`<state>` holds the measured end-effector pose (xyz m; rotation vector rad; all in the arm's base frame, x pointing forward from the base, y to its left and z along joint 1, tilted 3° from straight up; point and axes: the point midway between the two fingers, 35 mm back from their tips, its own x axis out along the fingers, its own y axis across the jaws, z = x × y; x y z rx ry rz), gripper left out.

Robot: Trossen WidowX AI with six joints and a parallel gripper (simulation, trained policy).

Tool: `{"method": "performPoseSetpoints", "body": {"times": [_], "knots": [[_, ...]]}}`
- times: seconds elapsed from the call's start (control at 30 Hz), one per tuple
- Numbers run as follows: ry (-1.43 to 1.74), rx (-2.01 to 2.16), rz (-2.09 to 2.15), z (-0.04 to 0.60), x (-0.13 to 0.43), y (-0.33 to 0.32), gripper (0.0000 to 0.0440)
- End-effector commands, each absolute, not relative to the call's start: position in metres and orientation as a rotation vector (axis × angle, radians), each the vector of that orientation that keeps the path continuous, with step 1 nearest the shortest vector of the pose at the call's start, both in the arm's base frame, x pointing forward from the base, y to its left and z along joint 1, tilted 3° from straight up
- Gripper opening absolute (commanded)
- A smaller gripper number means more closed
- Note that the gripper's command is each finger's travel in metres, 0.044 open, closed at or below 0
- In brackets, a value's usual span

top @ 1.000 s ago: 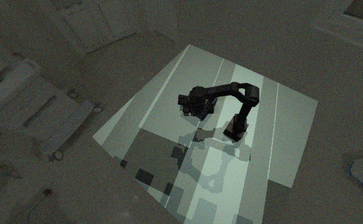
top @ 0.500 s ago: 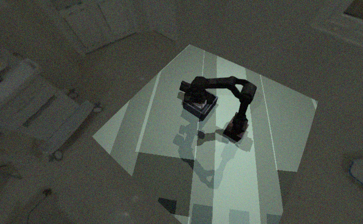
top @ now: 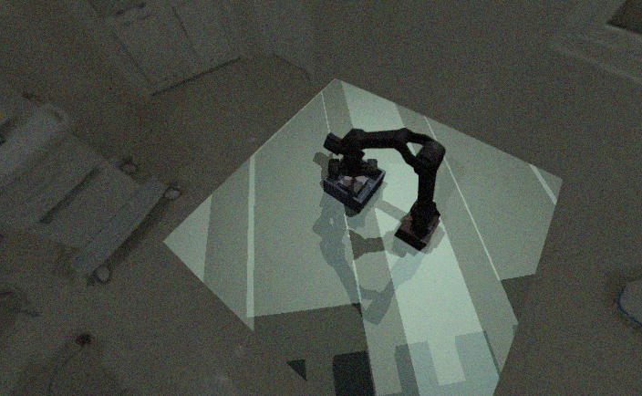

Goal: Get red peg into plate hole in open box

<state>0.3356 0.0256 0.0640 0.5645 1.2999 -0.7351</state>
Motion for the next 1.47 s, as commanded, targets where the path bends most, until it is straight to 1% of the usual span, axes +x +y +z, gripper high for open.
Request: {"method": "performPoseSetpoints", "body": {"times": [0.0,0.07,0.2,0.23,0.33,0.47,0.7,0.73,1.17,1.43], "knots": [[1.333,0.551,-0.707,0.053,0.335,0.024,0.0004],[1.354,0.544,-0.693,0.047,0.336,0.024,0.0033],[1.384,0.545,-0.679,0.036,0.337,0.021,0.0129],[1.389,0.549,-0.678,0.035,0.338,0.02,0.0141],[1.39,0.536,-0.652,0.037,0.346,0.015,0.015],[1.404,0.556,-0.643,0.043,0.354,0.015,0.0241],[1.422,0.602,-0.612,0.056,0.378,0.015,0.042],[1.424,0.609,-0.605,0.058,0.382,0.015,0.044],[1.357,0.686,-0.463,0.082,0.433,0.031,0.044],[1.355,0.686,-0.461,0.082,0.433,0.032,0.044]]}}
